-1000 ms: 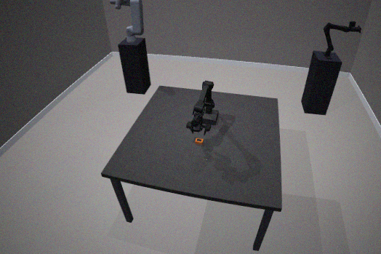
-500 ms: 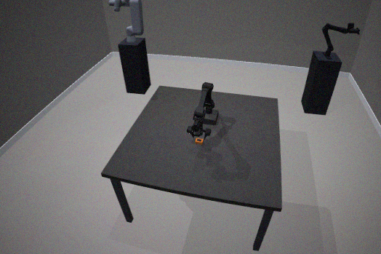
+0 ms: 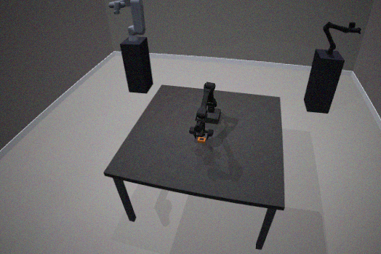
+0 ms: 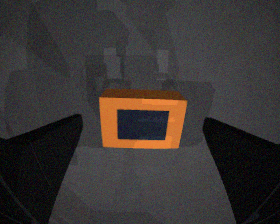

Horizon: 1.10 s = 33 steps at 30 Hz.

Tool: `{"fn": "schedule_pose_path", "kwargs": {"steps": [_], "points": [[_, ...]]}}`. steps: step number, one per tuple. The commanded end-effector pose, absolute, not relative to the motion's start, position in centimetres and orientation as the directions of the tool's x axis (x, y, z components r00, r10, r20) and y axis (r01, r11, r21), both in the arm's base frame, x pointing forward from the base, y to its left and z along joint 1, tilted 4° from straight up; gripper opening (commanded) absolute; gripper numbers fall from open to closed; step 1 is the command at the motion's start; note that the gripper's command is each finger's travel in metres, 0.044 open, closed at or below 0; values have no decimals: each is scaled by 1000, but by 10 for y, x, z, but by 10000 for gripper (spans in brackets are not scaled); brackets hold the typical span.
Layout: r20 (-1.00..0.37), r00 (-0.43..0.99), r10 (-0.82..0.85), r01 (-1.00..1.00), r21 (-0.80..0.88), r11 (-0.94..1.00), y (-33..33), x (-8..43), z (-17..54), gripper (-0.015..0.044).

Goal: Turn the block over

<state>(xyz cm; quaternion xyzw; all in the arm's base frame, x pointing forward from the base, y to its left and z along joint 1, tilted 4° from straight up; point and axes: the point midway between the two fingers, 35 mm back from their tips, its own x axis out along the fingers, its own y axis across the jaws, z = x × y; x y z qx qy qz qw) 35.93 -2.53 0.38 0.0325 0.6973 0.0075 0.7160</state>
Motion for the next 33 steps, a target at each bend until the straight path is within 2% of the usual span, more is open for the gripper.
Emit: {"fn": "schedule_pose_path", "kwargs": {"steps": [1, 8, 13, 33], "points": [[-998, 14, 63, 40, 63, 997, -24, 356, -6, 440], [-998, 14, 63, 40, 63, 997, -23, 356, -15, 440], [-998, 14, 63, 40, 63, 997, -23, 356, -15, 309], [-998, 14, 63, 40, 63, 997, -23, 356, -15, 175]]}}
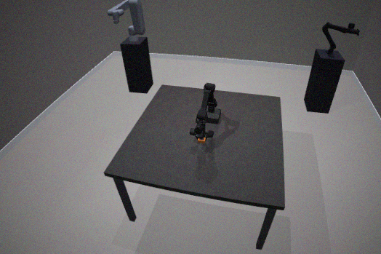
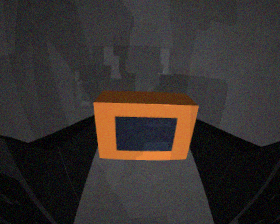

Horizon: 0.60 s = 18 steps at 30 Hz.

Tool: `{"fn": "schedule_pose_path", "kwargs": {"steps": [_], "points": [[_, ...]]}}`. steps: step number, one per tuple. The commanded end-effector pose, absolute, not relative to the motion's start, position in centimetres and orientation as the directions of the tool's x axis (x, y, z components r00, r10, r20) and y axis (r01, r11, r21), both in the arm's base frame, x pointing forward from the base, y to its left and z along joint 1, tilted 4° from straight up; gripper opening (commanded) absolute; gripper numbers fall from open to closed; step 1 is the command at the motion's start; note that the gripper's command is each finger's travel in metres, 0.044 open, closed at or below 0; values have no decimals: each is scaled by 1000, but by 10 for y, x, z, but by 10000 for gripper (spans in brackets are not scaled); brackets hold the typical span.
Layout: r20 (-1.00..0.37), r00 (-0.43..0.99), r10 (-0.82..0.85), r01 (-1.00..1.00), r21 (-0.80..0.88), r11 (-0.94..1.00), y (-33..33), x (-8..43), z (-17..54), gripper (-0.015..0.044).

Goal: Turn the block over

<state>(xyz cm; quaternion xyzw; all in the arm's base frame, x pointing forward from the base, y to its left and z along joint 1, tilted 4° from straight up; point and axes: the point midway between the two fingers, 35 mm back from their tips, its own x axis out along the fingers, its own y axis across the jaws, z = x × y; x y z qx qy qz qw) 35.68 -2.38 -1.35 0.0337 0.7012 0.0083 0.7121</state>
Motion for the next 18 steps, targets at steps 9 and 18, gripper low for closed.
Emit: {"fn": "schedule_pose_path", "kwargs": {"steps": [9, 18], "points": [[-998, 14, 63, 40, 63, 997, -25, 356, 15, 0], [-993, 101, 58, 41, 62, 997, -25, 358, 10, 0]]}}
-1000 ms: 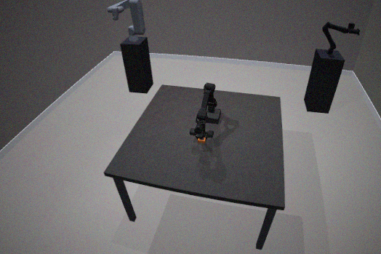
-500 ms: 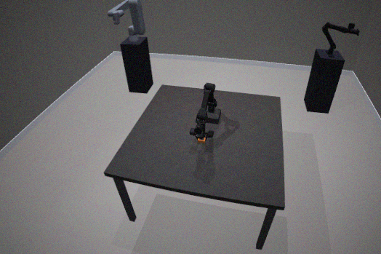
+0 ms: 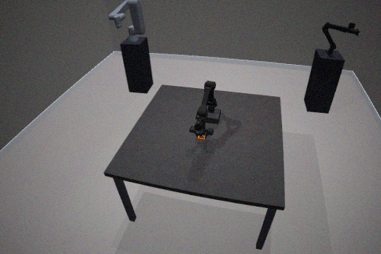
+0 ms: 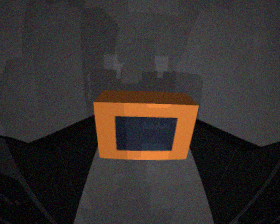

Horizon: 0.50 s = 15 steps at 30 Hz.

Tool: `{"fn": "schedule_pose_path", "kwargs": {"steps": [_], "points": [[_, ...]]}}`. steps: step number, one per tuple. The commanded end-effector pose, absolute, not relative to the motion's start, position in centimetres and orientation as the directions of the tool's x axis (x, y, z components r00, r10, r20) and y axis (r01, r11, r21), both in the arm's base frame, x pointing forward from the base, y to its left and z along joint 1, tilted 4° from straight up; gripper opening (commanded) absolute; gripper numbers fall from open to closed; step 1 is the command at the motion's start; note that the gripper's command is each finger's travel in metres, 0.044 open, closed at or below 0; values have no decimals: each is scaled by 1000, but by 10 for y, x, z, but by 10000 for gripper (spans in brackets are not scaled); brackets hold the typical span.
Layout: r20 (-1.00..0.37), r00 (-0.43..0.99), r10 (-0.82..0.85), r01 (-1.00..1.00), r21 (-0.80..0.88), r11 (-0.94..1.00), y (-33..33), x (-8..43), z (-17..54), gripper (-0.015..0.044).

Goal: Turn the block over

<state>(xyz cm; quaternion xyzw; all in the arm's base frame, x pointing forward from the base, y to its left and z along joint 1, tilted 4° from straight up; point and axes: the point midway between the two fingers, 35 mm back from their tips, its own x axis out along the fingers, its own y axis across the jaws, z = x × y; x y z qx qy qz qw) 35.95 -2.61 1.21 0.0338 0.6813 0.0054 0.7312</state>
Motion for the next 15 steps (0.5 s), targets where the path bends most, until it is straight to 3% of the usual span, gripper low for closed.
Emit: {"fn": "schedule_pose_path", "kwargs": {"steps": [1, 15], "points": [[-992, 117, 57, 42, 62, 997, -25, 358, 9, 0], [-942, 333, 44, 43, 62, 997, -25, 359, 3, 0]]}}
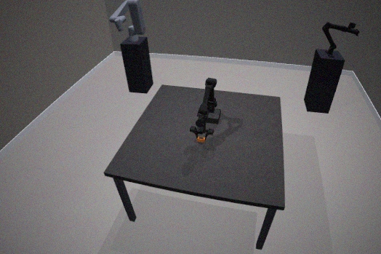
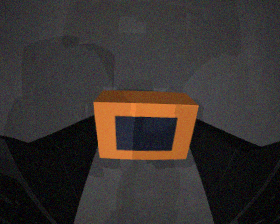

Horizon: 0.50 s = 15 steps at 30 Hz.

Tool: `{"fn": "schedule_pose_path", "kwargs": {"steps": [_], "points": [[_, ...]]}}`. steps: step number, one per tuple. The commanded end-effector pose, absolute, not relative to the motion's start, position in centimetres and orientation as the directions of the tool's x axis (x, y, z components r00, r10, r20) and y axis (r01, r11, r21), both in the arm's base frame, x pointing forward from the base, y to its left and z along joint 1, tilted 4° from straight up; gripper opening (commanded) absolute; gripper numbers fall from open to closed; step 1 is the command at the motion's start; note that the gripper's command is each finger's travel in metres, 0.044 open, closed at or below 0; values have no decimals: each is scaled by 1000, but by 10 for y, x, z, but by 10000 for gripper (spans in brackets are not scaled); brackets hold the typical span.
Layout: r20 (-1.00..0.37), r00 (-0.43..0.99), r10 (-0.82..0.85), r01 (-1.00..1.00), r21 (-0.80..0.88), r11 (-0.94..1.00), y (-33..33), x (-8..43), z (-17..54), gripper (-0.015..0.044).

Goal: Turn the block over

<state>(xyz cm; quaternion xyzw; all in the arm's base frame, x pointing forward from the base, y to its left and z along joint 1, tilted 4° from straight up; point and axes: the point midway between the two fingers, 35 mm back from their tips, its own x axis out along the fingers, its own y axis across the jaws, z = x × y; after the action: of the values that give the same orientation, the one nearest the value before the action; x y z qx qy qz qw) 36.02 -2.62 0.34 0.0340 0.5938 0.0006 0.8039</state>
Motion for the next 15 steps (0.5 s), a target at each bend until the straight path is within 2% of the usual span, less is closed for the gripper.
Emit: {"fn": "schedule_pose_path", "kwargs": {"steps": [1, 15], "points": [[-936, 348, 43, 43, 62, 997, -25, 358, 3, 0], [-837, 546, 31, 41, 63, 997, -25, 350, 7, 0]]}}
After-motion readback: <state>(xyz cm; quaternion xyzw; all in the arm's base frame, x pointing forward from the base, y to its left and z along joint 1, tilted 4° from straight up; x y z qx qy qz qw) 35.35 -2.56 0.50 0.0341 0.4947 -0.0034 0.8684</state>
